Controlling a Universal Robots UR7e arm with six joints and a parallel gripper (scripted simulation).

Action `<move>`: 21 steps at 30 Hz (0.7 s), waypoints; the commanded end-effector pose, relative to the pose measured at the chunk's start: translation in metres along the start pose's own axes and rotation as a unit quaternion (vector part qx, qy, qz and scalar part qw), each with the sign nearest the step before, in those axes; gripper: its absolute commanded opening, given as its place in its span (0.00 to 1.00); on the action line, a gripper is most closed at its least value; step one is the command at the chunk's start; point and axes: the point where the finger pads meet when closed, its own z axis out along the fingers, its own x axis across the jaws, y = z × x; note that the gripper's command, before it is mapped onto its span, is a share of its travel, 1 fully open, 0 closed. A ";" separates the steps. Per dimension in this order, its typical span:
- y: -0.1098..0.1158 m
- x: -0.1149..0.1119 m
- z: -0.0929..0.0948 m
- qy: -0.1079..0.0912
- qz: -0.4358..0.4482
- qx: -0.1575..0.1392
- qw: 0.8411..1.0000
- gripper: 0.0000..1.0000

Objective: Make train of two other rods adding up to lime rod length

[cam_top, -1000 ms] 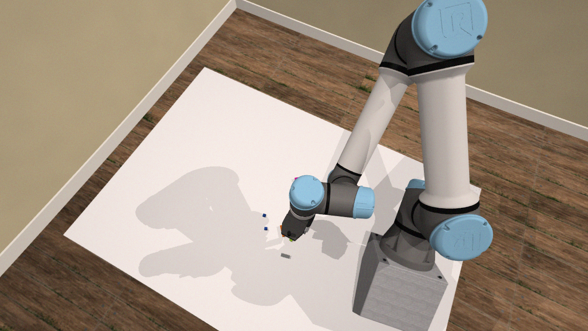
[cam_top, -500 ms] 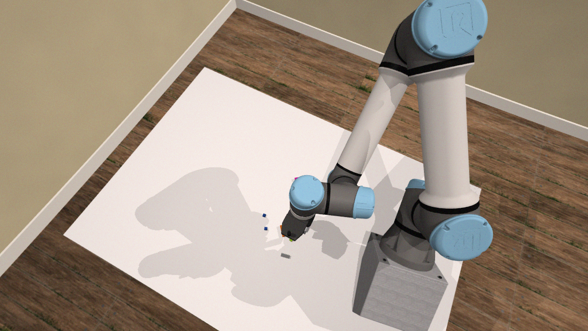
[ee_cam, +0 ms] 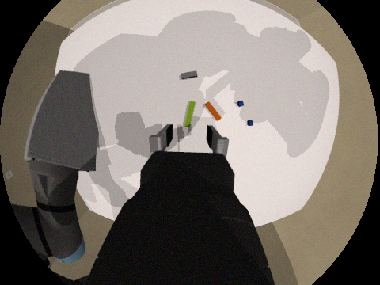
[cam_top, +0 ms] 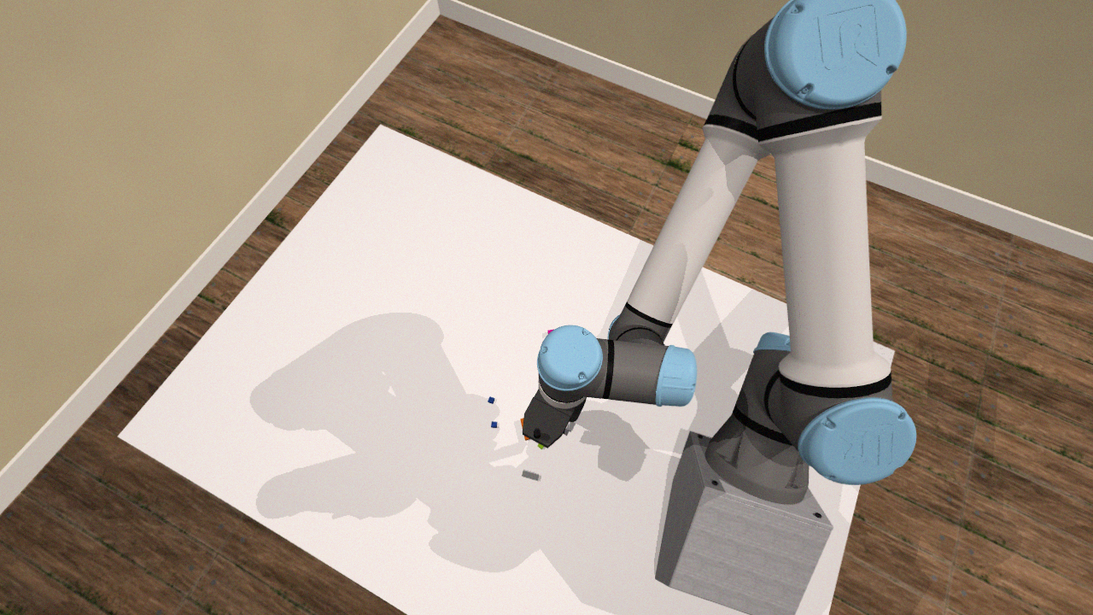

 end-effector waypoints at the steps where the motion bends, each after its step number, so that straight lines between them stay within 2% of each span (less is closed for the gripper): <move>1: 0.000 0.001 0.000 0.000 0.007 0.000 1.000 1.00; 11: 0.001 0.004 0.000 0.000 0.041 0.000 0.999 1.00; 21: 0.003 0.014 0.000 0.000 0.132 0.000 0.991 1.00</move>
